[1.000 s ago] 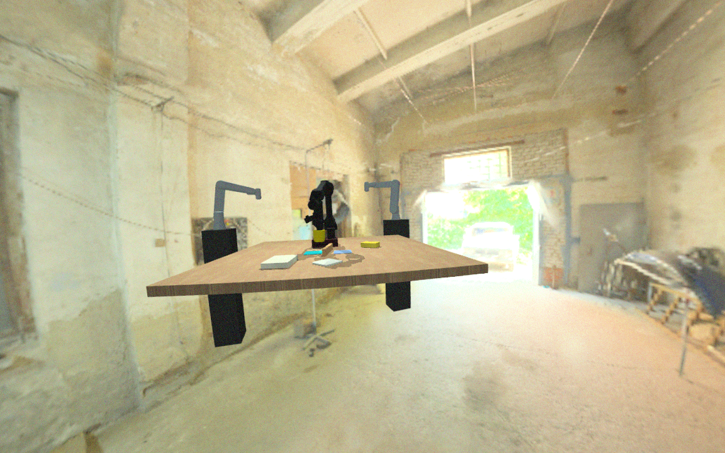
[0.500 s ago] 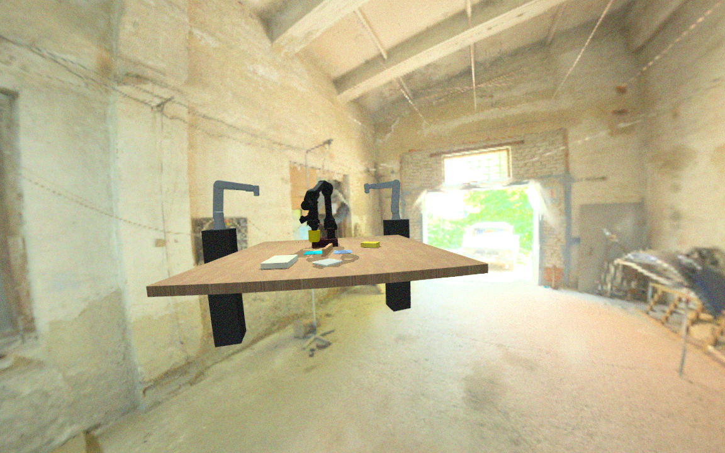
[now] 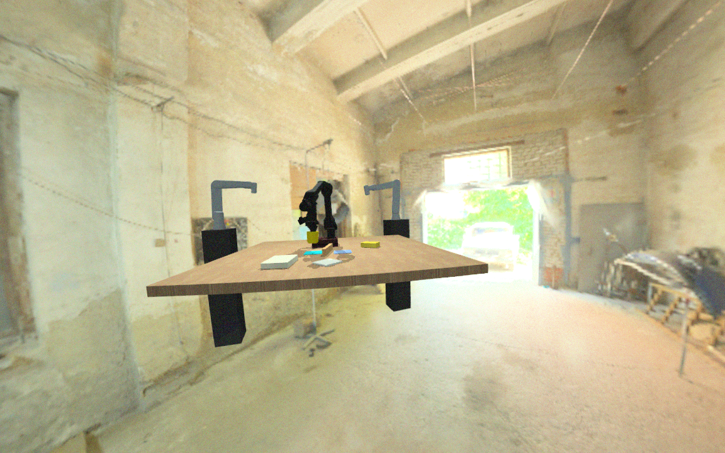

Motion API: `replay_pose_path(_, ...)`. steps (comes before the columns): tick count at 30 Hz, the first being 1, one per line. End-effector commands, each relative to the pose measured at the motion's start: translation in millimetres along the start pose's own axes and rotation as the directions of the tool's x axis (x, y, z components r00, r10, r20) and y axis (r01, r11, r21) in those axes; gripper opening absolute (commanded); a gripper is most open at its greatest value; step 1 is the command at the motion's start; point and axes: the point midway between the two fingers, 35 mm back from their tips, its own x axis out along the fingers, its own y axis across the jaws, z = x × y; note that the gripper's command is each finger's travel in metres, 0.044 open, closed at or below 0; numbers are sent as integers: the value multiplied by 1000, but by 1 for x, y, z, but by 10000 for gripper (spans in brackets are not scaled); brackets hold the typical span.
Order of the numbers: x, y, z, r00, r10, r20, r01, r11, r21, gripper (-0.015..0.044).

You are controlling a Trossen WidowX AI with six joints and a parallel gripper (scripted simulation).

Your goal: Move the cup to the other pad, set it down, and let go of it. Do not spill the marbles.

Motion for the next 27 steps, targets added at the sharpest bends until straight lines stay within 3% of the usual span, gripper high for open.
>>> replay_pose_path(1,10,-2,-1,1000,-7,-7,7,1000,-3,0)
replay_pose_path(27,51,-3,0,1000,-8,-7,8,1000,-3,0)
